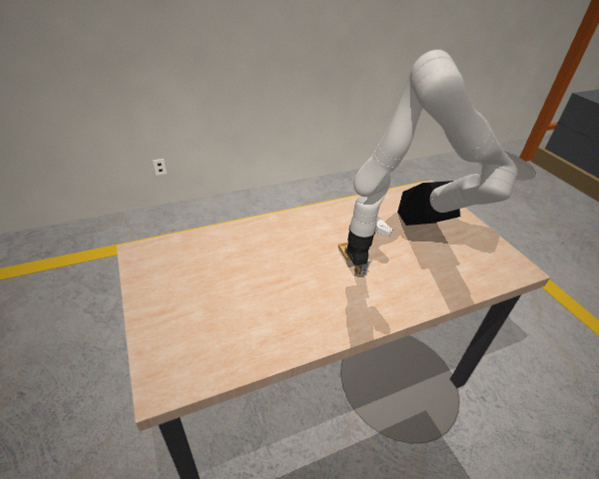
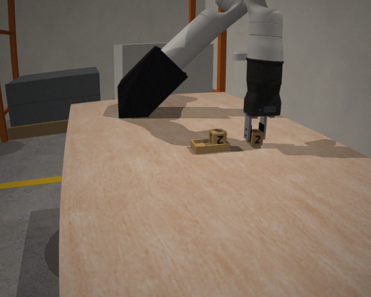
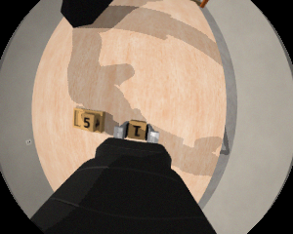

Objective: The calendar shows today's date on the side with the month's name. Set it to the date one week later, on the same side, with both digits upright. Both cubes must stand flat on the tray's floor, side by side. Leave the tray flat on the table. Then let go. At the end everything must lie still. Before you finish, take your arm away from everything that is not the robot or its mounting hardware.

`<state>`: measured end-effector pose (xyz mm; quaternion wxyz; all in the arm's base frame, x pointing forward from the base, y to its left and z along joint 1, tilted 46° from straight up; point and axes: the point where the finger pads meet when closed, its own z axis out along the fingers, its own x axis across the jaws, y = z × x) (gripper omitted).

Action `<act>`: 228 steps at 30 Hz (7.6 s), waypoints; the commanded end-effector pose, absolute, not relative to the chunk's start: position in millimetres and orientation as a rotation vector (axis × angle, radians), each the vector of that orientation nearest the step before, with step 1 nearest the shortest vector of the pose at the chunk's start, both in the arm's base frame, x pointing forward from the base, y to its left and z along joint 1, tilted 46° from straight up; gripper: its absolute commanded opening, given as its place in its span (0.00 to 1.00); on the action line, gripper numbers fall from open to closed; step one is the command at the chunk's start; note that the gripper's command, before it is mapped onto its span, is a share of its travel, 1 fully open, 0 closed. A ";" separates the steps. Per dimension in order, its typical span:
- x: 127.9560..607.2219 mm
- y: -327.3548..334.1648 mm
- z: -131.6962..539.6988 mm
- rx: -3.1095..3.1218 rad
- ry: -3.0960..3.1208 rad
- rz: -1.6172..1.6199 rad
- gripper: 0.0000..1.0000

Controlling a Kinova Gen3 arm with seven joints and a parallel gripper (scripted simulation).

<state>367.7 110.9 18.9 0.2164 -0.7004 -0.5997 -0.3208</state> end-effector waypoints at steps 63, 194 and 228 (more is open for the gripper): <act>367.6 110.7 17.1 -1.926 -1.693 -0.898 0.57; 369.4 111.0 14.3 -1.926 -1.695 -0.899 0.57; 369.4 111.0 14.3 -1.926 -1.695 -0.899 0.75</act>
